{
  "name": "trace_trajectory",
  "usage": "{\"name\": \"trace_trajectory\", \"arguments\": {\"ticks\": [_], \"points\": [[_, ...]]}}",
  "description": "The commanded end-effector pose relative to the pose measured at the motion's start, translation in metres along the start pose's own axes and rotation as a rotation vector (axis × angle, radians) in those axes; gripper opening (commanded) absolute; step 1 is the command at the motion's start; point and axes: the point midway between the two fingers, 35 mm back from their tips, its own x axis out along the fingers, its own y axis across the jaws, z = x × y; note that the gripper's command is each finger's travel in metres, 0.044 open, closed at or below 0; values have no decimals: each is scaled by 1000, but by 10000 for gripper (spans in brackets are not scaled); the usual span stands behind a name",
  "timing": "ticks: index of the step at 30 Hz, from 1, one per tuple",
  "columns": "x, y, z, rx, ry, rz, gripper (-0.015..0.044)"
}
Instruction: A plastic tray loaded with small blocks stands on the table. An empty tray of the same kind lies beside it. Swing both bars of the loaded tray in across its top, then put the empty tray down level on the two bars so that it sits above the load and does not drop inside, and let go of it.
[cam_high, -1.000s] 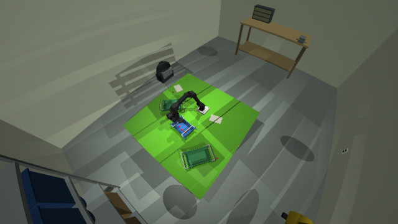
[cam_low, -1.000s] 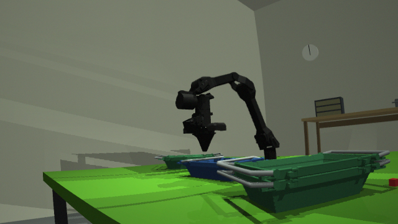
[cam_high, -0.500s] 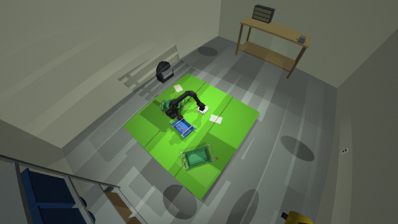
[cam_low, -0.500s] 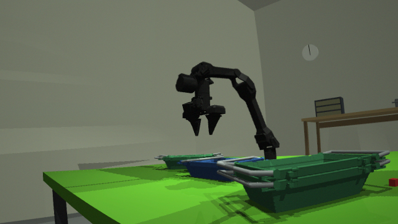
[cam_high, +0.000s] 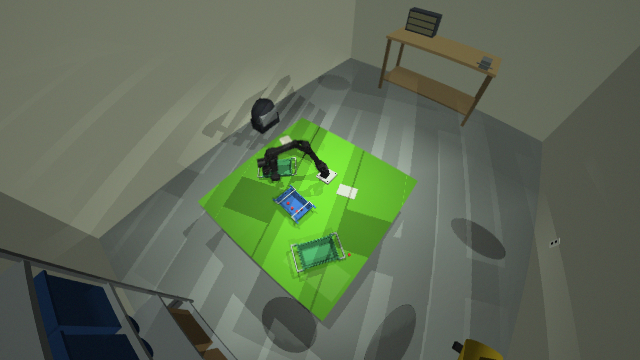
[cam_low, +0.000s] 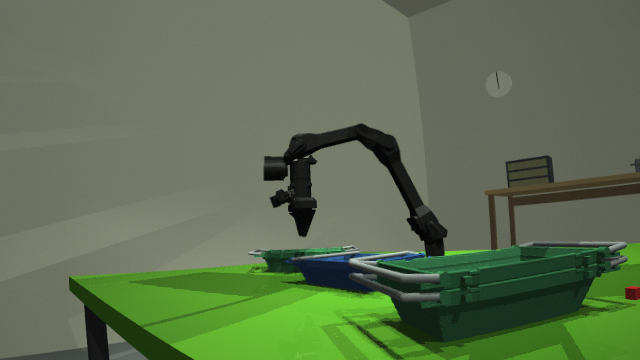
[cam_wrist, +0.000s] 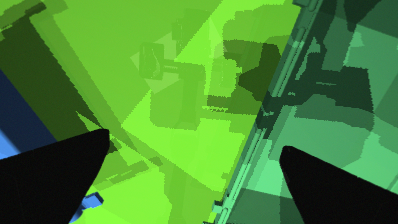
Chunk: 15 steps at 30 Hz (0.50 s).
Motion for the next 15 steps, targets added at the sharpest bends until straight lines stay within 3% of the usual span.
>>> {"name": "trace_trajectory", "arguments": {"ticks": [1, 15], "points": [[10, -49, -5, 161, 4, -5, 440], [40, -51, -2, 163, 4, -5, 440]]}}
